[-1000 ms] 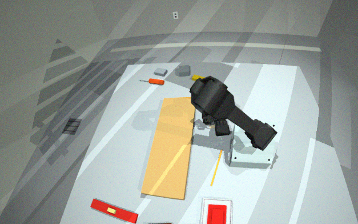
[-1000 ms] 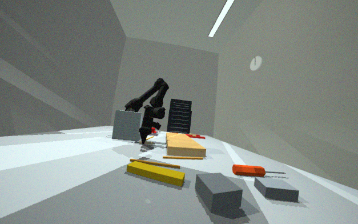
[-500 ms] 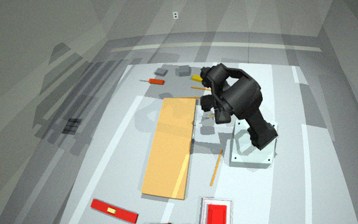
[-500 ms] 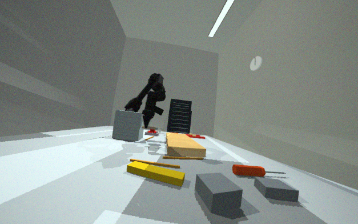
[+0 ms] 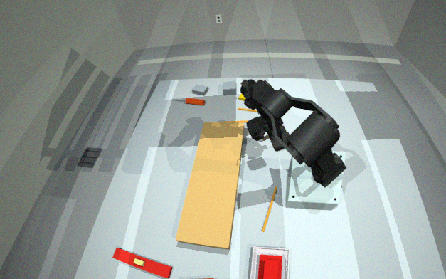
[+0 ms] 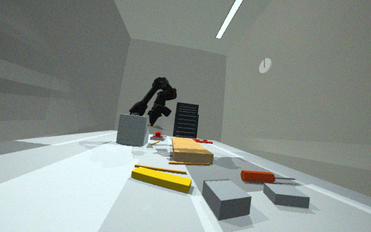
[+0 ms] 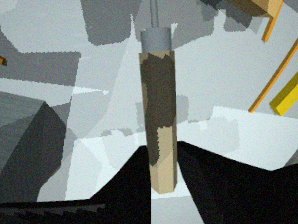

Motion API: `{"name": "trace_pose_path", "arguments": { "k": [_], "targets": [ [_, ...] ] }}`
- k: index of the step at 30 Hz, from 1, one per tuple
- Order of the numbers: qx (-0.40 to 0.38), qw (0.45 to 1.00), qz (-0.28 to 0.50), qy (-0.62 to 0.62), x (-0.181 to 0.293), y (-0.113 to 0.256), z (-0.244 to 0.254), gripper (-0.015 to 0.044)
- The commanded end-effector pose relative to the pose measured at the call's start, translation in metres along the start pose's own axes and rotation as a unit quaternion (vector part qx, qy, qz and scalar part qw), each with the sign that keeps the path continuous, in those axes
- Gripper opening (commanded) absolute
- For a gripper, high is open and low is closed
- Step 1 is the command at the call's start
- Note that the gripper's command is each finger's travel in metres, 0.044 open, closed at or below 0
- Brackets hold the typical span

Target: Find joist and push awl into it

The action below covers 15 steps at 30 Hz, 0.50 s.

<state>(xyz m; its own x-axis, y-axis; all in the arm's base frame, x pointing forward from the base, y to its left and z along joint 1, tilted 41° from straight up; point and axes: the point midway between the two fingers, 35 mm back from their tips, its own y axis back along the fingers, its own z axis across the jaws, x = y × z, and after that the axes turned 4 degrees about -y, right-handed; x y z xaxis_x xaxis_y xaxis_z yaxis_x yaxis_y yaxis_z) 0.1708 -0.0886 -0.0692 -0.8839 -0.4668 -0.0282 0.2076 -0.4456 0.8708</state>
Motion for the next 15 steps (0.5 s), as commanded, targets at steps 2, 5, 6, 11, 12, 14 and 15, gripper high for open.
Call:
{"name": "trace_pose_path", "arguments": {
  "k": [2, 5, 6, 11, 12, 14, 15],
  "targets": [
    [0.061, 0.993, 0.059, 0.081, -0.001, 0.007, -0.007, 0.0],
    [0.102, 0.981, 0.098, 0.134, -0.004, 0.014, -0.013, 0.0],
    [0.116, 0.975, 0.111, 0.15, -0.006, 0.017, -0.015, 0.0],
    [0.182, 0.94, 0.175, 0.229, -0.015, 0.033, -0.023, 0.0],
    [0.195, 0.931, 0.187, 0.244, -0.017, 0.036, -0.024, 0.0],
    [0.221, 0.912, 0.212, 0.272, -0.022, 0.044, -0.026, 0.0],
    [0.234, 0.902, 0.224, 0.285, -0.025, 0.048, -0.027, 0.0]
  ]
}}
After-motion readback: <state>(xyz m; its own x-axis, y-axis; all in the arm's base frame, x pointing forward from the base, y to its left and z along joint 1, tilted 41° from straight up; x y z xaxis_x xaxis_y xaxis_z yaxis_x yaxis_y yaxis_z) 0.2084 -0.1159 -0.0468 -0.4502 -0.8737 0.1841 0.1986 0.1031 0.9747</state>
